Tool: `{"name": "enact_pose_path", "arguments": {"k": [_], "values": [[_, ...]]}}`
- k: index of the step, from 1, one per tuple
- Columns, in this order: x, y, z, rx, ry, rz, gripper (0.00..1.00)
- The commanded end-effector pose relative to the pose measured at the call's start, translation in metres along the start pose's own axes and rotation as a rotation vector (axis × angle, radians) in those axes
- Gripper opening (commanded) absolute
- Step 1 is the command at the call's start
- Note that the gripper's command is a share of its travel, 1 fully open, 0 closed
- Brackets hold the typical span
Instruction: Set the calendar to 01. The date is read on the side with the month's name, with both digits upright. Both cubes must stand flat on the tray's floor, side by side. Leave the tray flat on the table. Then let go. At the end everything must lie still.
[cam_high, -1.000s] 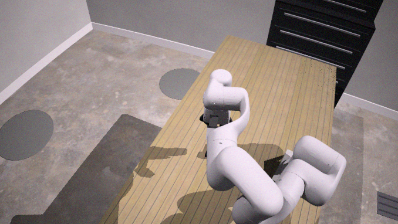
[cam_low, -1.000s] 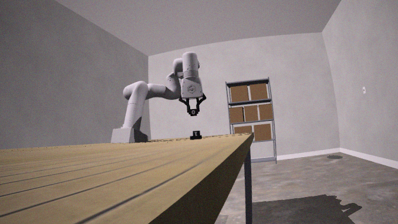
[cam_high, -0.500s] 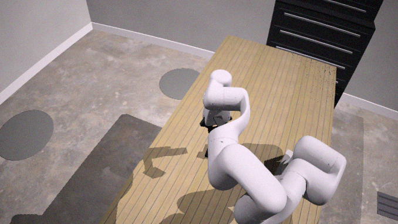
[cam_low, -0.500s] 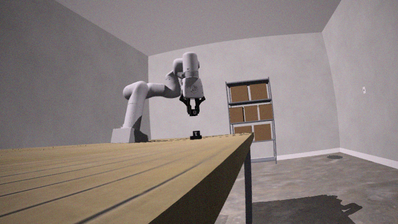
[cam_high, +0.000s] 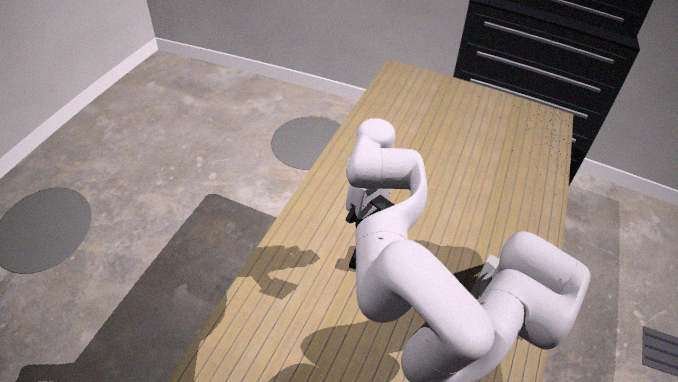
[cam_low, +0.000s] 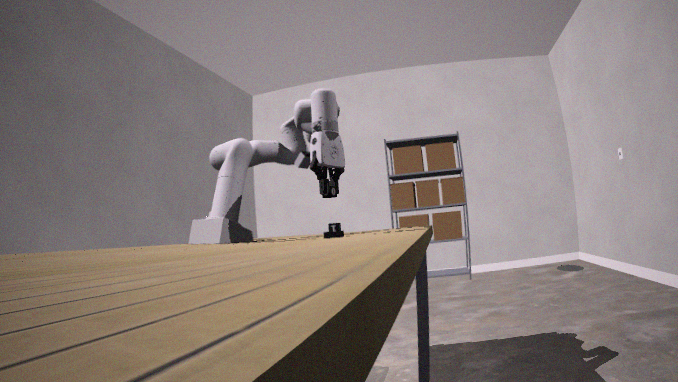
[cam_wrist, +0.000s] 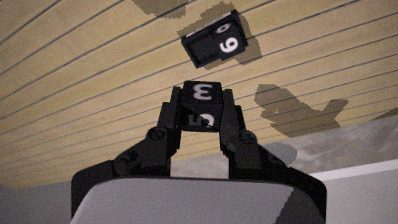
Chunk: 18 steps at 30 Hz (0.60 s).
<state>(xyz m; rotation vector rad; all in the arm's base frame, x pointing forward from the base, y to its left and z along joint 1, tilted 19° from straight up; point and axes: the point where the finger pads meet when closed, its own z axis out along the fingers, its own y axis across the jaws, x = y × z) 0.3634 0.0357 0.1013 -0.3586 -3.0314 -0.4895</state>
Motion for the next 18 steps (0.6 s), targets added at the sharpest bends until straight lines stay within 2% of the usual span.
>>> {"name": "enact_pose_path", "arguments": {"k": [1,9,12,14,18], "values": [[-0.0006,0.0000,-0.0014,-0.005,-0.004,-0.174,0.27],[-0.0005,0.0000,-0.0015,-0.005,-0.004,-0.424,0.27],[-0.0004,0.0000,-0.0015,-0.005,-0.004,-0.433,0.27],[-0.0004,0.0000,-0.0015,-0.004,-0.005,-0.566,0.27],[-0.0003,0.0000,-0.0015,-0.004,-0.005,-0.677,0.27]]}}
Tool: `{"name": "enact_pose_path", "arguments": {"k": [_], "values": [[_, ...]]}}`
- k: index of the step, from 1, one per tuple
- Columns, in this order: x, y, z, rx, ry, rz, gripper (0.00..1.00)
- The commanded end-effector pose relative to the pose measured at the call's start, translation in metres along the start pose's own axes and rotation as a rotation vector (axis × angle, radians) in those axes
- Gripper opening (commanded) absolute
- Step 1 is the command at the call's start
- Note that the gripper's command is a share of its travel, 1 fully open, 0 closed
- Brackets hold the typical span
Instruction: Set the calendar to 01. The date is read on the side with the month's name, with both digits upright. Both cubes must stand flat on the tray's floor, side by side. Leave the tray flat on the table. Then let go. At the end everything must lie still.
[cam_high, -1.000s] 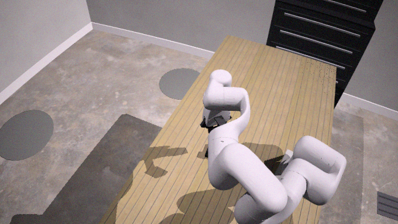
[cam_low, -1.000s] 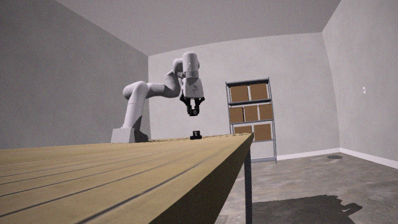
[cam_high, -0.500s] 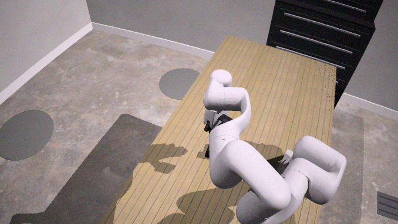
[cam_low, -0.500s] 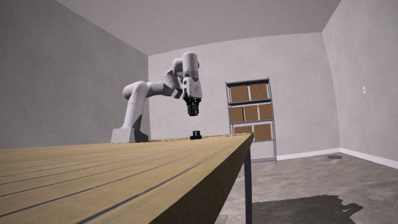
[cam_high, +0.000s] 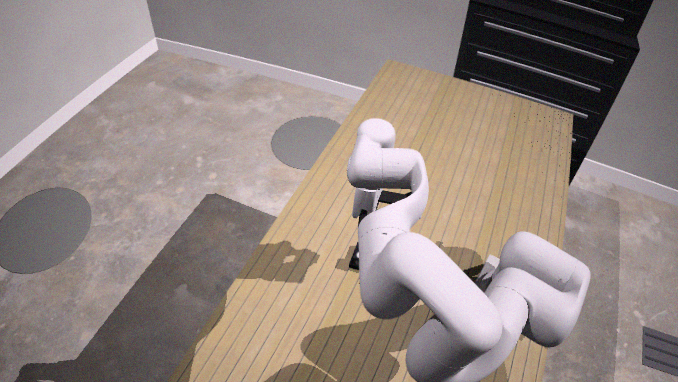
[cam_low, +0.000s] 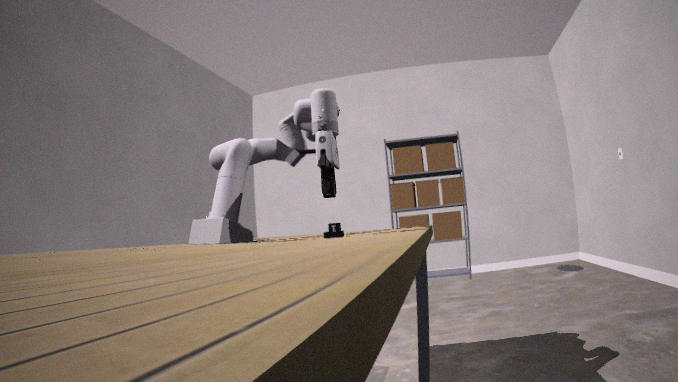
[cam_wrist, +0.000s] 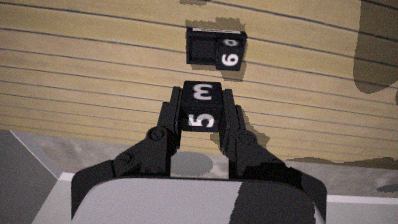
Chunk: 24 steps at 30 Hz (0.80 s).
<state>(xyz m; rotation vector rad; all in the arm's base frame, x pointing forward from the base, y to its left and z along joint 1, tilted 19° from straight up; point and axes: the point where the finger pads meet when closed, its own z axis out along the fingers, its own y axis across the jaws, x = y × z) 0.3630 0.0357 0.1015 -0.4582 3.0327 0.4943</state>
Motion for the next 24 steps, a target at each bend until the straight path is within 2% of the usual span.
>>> {"name": "enact_pose_path", "arguments": {"k": [1,8,11,13,18,24], "values": [[-0.0006,-0.0004,-0.0013,-0.003,-0.006,-0.157,0.27],[-0.0005,-0.0003,-0.0012,-0.002,-0.007,-0.393,0.27],[-0.0005,-0.0003,-0.0012,-0.002,-0.007,-0.411,0.27],[-0.0005,-0.0003,-0.0012,-0.002,-0.007,-0.540,0.27],[-0.0004,-0.0002,-0.0011,-0.001,-0.007,-0.653,0.27],[-0.0004,-0.0002,-0.0009,-0.001,-0.007,-0.870,0.27]]}}
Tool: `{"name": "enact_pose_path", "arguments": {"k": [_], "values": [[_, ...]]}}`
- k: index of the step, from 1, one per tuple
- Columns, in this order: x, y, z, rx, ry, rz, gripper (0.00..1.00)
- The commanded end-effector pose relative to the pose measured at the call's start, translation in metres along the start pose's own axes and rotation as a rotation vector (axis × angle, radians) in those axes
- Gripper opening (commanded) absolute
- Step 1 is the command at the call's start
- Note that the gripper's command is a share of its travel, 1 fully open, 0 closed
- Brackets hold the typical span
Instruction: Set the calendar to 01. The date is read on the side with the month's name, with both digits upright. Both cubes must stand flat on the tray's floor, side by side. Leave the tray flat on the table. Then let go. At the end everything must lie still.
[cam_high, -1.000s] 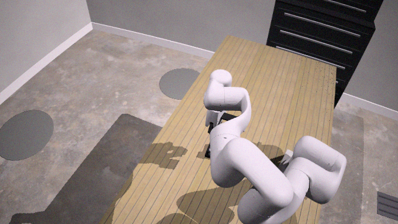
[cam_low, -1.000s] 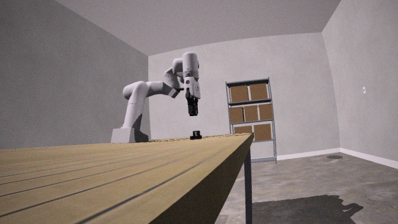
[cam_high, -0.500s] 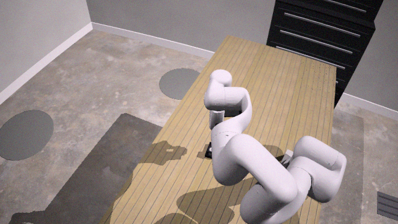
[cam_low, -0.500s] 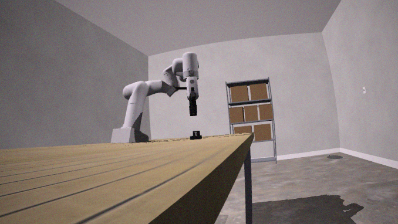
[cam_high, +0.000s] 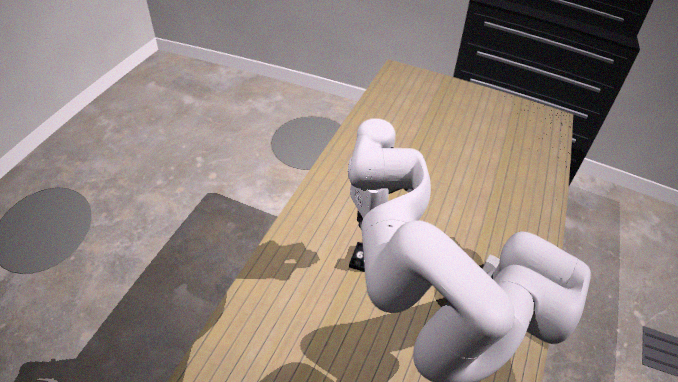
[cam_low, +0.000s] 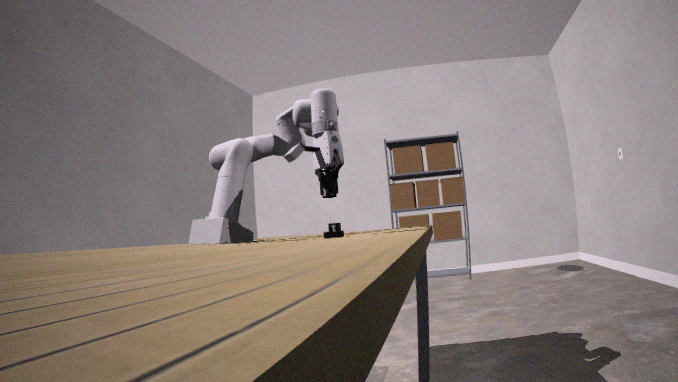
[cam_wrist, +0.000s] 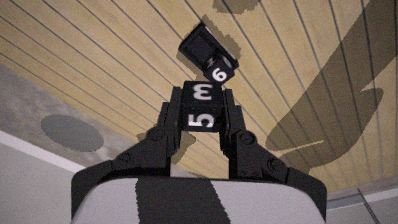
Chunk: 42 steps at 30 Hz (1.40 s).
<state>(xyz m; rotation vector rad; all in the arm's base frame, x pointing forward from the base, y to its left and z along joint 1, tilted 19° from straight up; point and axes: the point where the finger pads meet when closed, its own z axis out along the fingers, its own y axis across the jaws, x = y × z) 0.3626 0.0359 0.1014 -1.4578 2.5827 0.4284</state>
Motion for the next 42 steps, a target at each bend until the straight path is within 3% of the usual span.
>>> {"name": "enact_pose_path", "arguments": {"k": [1,5,7,18,29,42], "values": [[-0.0003,-0.0008,-0.0012,0.002,-0.007,-0.147,0.27],[-0.0003,-0.0008,-0.0011,0.003,-0.007,-0.215,0.27],[-0.0003,-0.0007,-0.0010,0.003,-0.007,-0.342,0.27],[-0.0005,-0.0007,-0.0005,0.004,-0.007,-0.668,0.27],[-0.0006,-0.0007,-0.0003,0.004,-0.006,-0.822,0.27],[-0.0006,-0.0007,-0.0002,0.004,-0.006,-0.833,0.27]]}}
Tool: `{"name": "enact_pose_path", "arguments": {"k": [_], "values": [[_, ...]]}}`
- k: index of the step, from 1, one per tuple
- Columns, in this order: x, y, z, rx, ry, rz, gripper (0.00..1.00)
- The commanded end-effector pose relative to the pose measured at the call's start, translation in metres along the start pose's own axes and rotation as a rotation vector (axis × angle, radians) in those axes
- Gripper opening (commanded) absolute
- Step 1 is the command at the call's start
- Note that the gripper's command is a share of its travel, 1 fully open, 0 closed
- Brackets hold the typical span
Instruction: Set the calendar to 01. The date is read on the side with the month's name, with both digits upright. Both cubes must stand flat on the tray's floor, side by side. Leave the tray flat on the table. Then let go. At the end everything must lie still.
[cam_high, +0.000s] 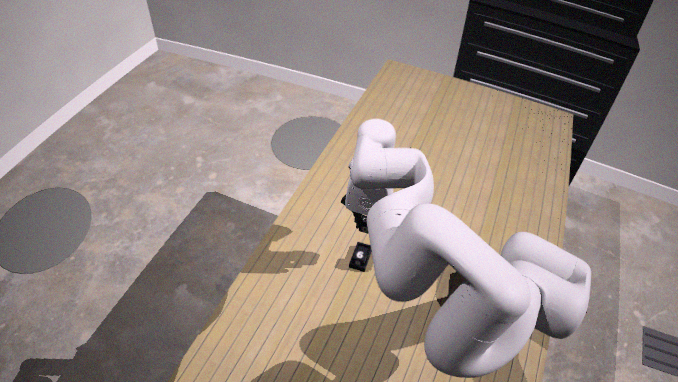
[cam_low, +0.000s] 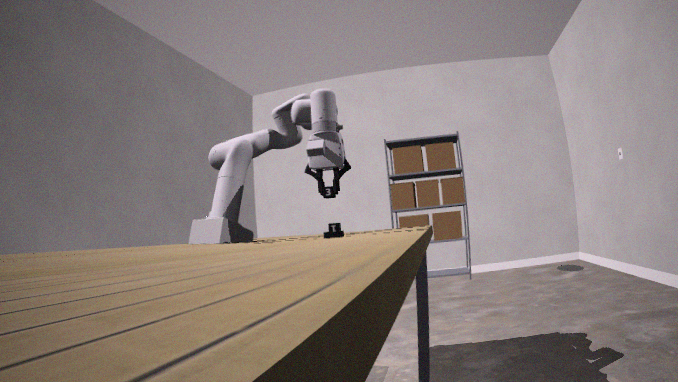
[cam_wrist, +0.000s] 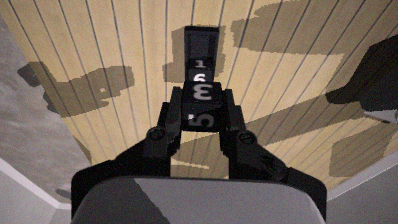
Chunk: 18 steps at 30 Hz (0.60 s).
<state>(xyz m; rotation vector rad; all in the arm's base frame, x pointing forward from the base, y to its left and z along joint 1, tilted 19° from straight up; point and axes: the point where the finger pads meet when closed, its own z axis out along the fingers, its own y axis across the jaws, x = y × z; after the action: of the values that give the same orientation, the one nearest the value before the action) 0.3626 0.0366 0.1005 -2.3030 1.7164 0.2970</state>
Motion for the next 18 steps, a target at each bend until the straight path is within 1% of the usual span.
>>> {"name": "enact_pose_path", "arguments": {"k": [1,13,18], "values": [[0.000,-0.001,-0.001,0.003,0.001,0.000,0.27],[0.001,-0.001,0.004,0.003,0.001,0.000,0.27],[0.001,-0.001,0.017,0.003,0.001,0.000,0.27]]}}
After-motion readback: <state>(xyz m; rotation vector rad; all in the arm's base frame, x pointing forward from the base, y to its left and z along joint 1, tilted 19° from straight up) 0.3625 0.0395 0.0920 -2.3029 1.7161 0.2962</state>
